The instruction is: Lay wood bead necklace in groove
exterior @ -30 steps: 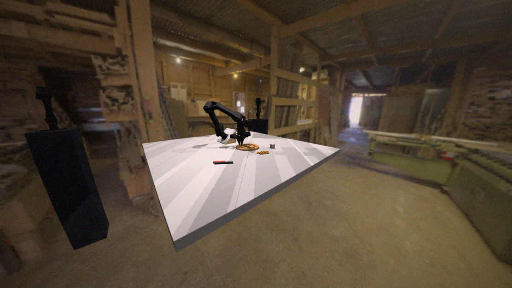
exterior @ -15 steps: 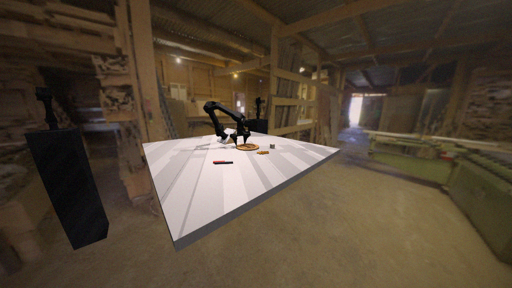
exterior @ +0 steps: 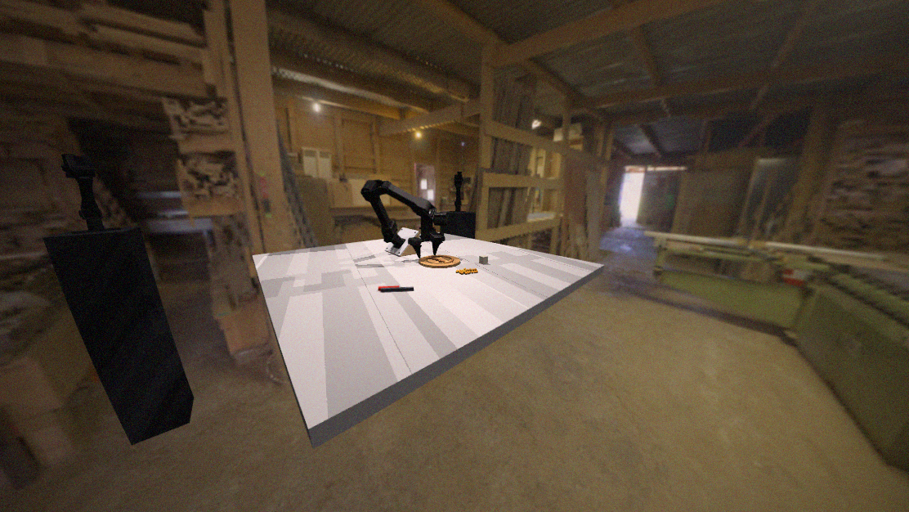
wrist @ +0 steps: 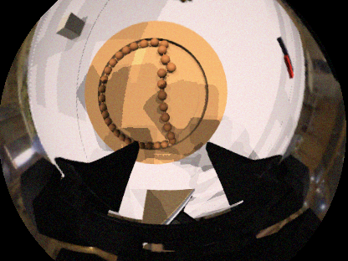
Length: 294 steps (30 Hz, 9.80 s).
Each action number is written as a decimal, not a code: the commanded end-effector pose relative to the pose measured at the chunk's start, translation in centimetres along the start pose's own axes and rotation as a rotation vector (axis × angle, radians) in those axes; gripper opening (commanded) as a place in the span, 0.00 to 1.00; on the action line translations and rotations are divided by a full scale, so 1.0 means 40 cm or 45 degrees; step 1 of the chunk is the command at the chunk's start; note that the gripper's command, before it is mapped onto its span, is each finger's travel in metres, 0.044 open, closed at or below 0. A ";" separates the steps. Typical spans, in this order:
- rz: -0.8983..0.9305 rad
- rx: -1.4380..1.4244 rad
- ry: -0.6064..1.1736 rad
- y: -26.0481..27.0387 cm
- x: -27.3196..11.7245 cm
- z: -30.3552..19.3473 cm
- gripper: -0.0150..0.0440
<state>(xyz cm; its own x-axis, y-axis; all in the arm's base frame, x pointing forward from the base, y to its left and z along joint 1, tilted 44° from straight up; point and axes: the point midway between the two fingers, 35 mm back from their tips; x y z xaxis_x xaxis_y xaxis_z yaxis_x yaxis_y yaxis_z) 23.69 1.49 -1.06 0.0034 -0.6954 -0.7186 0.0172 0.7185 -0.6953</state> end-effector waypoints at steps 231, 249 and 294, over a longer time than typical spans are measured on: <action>0.009 -0.346 0.001 -0.004 0.013 0.039 0.25; 0.001 -0.349 0.001 -0.025 -0.001 0.032 0.25; 0.001 -0.349 0.001 -0.036 -0.001 0.027 1.00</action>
<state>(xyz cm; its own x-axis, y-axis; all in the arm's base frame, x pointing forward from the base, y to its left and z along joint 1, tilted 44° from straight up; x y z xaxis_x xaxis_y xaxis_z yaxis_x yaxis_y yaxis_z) 24.76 0.43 -0.04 0.0033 -0.6958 -0.7182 -0.2567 0.6936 -0.6731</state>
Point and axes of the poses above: the point midway between the two fingers, 35 mm back from their tips, its own x axis out along the fingers, its own y axis across the jaws, z = x × y, and after that the axes turned 1 degree about x, right-handed
